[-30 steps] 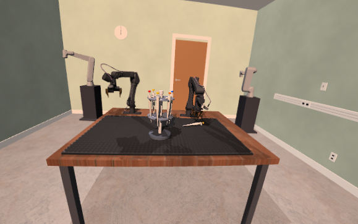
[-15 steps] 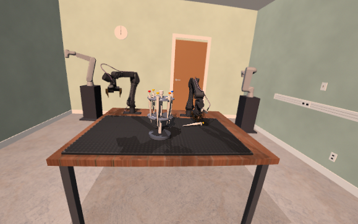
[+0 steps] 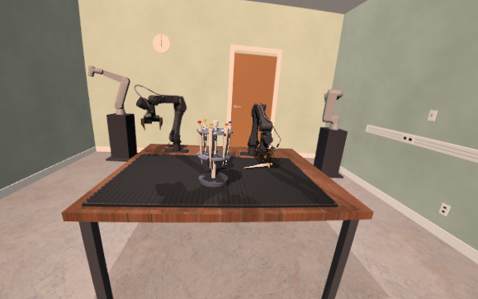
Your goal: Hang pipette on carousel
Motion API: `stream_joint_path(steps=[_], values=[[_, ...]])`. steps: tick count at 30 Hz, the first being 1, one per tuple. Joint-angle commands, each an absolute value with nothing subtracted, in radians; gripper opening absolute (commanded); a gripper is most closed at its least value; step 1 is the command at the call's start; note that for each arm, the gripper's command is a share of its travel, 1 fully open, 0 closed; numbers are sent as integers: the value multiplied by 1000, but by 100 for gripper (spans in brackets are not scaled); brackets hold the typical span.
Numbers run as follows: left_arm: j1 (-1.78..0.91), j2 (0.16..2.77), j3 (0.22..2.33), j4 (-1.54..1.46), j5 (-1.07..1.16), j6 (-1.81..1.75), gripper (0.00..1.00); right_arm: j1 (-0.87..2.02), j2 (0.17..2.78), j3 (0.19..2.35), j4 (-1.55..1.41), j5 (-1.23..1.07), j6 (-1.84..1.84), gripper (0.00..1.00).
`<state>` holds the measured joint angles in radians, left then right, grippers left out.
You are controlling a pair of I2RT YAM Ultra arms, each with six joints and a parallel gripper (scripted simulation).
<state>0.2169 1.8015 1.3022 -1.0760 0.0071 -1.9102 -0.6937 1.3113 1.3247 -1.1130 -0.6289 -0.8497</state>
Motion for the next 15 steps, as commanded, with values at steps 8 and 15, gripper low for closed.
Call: stream_joint_path(steps=[8, 15], values=[[231, 1799, 1332, -1073, -9, -1907, 54, -702, 1317, 1341, -1102, -648, -857, 100], [225, 1798, 1316, -1077, 0, -1906, 54, -702, 1317, 1341, -1102, -648, -857, 100]])
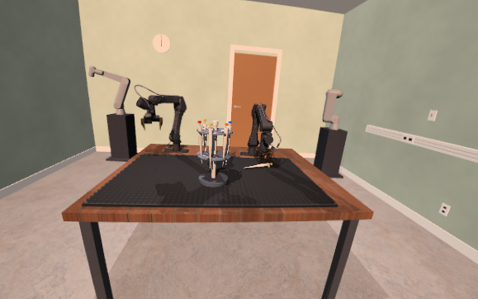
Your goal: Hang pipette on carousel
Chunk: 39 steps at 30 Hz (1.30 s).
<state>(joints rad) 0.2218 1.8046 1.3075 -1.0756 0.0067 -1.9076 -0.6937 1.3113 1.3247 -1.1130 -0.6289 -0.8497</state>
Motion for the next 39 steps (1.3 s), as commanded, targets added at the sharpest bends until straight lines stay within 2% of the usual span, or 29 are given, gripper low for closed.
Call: stream_joint_path(steps=[1, 20, 39], values=[[225, 1798, 1316, -1077, 0, -1906, 54, -702, 1317, 1341, -1102, -648, -857, 100], [235, 1806, 1317, -1060, -9, -1901, 54, -702, 1317, 1341, -1102, -648, -857, 100], [235, 1825, 1230, -974, -9, -1901, 54, -702, 1317, 1341, -1102, -648, -857, 100]])
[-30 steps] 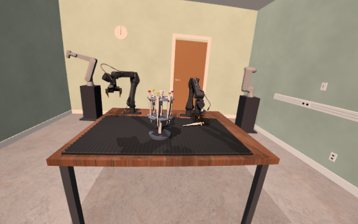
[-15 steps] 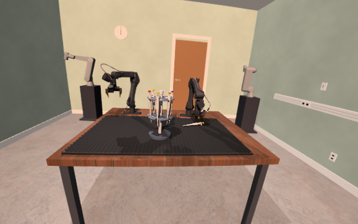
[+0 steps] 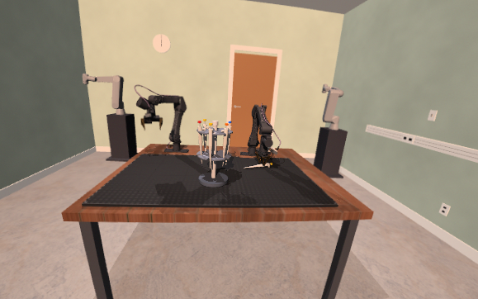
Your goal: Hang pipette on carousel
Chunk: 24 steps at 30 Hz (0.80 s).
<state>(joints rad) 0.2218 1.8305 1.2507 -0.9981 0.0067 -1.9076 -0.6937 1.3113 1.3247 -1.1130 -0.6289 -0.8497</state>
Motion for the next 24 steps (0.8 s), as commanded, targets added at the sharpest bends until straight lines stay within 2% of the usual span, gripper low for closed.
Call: stream_joint_path(steps=[1, 24], values=[[234, 1839, 1226, -969, -9, -1901, 54, -702, 1317, 1341, -1102, -648, -857, 100], [225, 1846, 1213, -927, 0, -1906, 54, -702, 1317, 1341, -1102, -648, -857, 100]])
